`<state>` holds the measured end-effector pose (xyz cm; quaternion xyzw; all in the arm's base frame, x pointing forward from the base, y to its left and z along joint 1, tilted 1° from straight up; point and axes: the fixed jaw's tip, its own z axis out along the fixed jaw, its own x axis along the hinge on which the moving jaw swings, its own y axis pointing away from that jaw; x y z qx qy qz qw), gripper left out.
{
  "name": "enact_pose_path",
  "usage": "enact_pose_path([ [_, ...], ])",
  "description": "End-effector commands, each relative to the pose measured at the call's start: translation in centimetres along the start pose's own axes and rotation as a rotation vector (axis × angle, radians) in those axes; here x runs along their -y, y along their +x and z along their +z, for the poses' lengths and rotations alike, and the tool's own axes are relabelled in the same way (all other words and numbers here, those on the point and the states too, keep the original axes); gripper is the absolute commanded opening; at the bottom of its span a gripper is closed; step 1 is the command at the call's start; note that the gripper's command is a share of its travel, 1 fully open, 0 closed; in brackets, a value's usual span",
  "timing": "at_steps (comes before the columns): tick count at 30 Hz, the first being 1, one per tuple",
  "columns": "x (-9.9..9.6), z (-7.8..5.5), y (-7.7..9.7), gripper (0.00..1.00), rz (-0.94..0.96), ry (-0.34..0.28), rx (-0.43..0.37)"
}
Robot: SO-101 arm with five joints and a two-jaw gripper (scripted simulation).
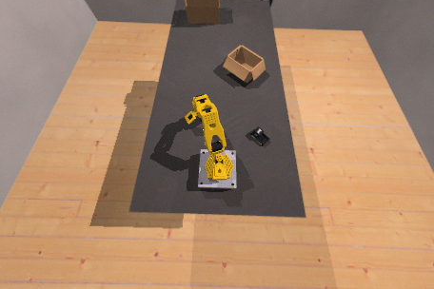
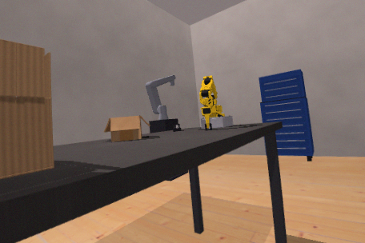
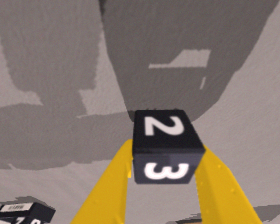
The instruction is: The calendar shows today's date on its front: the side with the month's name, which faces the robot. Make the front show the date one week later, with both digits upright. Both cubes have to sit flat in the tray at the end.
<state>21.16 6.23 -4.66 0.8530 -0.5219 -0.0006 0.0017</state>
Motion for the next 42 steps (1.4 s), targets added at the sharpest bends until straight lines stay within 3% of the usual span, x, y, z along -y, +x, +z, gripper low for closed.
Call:
enact_pose_path([
  [1, -0.1, 0.2, -0.1, 0.17, -0.003, -0.012, 0.004],
  [17, -0.1, 0.2, -0.1, 0.01, -0.003, -0.012, 0.004],
  [29, -0.1, 0.1, -0.1, 0.0, -0.003, -0.012, 0.004],
  [42, 0.0, -2.3, 0.0, 0.0, -0.003, -0.012, 0.004],
])
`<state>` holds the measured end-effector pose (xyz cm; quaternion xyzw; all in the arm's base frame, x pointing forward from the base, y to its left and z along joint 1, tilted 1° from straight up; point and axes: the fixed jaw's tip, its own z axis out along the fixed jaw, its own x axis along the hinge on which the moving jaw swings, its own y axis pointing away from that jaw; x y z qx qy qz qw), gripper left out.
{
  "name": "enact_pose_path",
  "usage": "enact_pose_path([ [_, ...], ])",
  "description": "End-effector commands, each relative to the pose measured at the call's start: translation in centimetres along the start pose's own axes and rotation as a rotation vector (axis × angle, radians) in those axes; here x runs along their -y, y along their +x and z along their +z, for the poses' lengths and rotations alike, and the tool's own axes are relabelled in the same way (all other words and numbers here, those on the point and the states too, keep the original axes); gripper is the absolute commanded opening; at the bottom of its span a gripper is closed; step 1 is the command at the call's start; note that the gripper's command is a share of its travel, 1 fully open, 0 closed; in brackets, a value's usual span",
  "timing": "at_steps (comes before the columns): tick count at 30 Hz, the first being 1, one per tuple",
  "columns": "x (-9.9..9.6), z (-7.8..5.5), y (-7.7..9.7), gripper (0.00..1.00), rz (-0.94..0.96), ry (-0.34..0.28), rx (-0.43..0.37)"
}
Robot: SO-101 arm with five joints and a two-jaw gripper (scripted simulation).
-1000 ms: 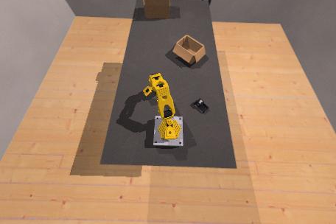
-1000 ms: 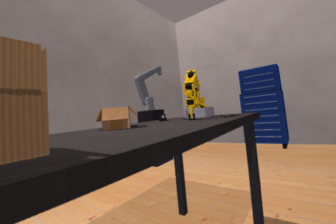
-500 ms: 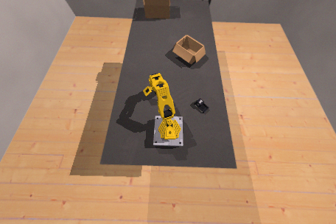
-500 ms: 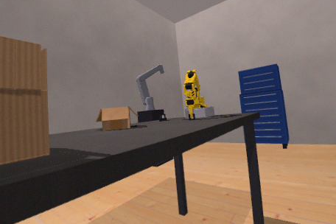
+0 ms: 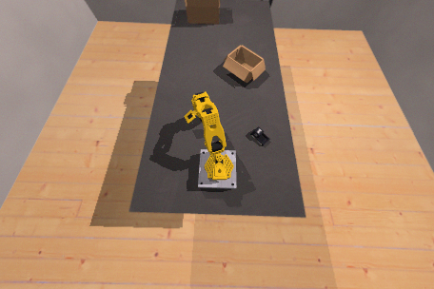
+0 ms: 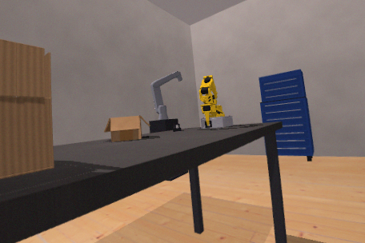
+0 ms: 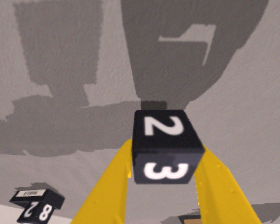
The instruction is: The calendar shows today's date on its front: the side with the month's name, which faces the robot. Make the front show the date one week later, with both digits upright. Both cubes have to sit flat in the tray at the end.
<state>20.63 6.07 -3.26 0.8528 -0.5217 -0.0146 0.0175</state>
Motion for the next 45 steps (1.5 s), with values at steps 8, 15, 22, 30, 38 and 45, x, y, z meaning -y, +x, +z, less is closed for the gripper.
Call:
enact_pose_path([
  [8, 0.3, -3.0, 0.1, 0.0, -0.003, 0.029, -0.004],
  [15, 0.2, -3.5, 0.1, 0.0, -0.003, 0.029, -0.004],
  [22, 0.2, -3.5, 0.1, 0.0, -0.003, 0.029, -0.004],
  [30, 0.2, -4.2, 0.1, 0.0, -0.003, 0.029, -0.004],
  [38, 0.2, -4.8, 0.1, 0.0, -0.003, 0.029, -0.004],
  [45, 0.2, -5.3, 0.1, 0.0, -0.003, 0.029, -0.004],
])
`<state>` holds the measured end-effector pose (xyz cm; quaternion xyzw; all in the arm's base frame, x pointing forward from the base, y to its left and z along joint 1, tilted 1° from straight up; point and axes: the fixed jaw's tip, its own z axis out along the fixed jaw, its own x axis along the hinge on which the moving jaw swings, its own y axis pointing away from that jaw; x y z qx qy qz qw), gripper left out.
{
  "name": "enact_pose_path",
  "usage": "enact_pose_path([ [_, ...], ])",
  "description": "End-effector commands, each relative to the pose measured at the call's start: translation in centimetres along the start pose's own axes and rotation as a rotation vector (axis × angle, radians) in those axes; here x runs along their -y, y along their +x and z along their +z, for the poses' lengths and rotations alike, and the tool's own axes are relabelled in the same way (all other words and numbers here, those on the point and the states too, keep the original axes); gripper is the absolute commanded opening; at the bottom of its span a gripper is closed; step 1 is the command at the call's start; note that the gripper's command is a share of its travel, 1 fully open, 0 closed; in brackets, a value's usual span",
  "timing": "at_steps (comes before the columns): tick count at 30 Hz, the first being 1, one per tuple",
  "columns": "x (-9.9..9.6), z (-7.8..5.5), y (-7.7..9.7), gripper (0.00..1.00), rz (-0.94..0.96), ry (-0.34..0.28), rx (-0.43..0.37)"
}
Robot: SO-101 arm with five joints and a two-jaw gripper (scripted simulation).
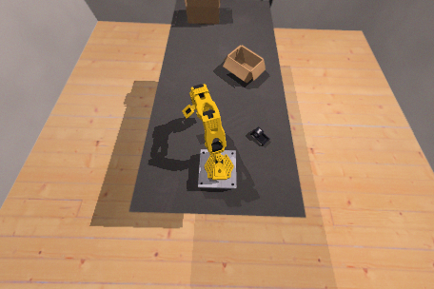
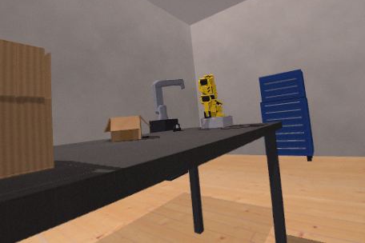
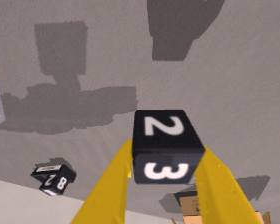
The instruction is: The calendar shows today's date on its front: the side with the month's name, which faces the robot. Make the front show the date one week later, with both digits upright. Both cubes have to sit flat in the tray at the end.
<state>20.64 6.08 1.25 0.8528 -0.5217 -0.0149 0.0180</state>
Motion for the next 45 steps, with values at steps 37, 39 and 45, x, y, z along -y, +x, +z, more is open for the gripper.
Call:
enact_pose_path([
  [37, 0.3, -0.8, 0.2, 0.0, -0.052, 0.031, -0.005],
  [39, 0.3, -0.8, 0.2, 0.0, -0.052, 0.031, -0.005],
  [45, 0.8, -1.8, 0.3, 0.0, -0.054, 0.071, -0.013],
])
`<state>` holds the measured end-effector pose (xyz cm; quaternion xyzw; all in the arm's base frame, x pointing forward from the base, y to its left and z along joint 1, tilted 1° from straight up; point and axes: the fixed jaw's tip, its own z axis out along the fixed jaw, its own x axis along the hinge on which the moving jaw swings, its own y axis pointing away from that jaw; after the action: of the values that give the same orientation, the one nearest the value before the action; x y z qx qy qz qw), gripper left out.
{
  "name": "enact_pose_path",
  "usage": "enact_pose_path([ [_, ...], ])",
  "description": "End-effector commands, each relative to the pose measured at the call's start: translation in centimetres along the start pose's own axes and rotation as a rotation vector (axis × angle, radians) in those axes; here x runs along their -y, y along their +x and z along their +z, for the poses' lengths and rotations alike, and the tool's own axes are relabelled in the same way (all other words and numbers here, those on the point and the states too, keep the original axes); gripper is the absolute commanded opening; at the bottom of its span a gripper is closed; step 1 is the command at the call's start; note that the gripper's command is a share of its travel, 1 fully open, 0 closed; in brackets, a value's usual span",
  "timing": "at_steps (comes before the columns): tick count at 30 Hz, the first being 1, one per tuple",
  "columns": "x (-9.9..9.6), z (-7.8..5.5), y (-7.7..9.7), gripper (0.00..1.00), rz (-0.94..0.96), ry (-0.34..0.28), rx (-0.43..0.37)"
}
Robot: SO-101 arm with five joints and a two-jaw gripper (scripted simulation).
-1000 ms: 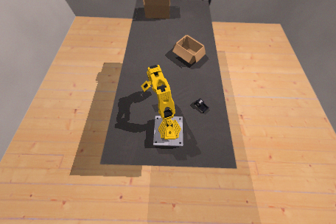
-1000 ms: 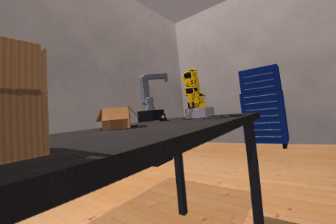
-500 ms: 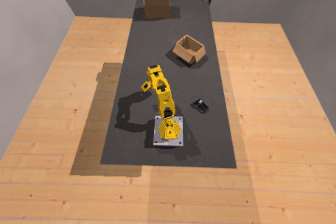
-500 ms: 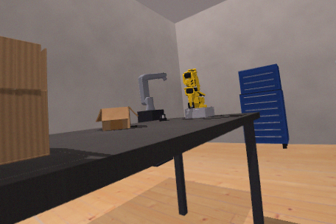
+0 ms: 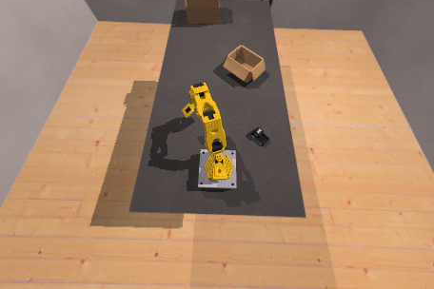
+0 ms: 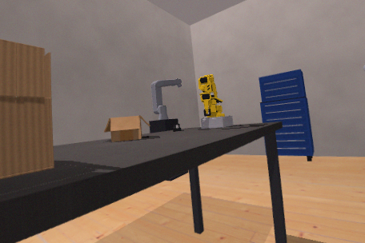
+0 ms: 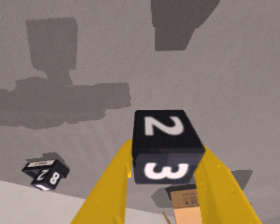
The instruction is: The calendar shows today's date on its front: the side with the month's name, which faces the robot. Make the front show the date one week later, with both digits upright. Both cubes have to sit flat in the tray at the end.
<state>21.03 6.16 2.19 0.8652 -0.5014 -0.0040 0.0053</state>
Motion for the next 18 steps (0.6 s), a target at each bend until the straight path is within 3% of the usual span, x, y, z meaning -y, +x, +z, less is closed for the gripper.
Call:
enact_pose_path([
  [1, 0.43, -0.85, 0.2, 0.0, -0.006, 0.038, -0.007],
  [14, 0.42, -0.85, 0.24, 0.0, -0.005, 0.038, -0.007],
  [18, 0.19, -0.84, 1.06, 0.0, 0.034, 0.037, -0.007],
])
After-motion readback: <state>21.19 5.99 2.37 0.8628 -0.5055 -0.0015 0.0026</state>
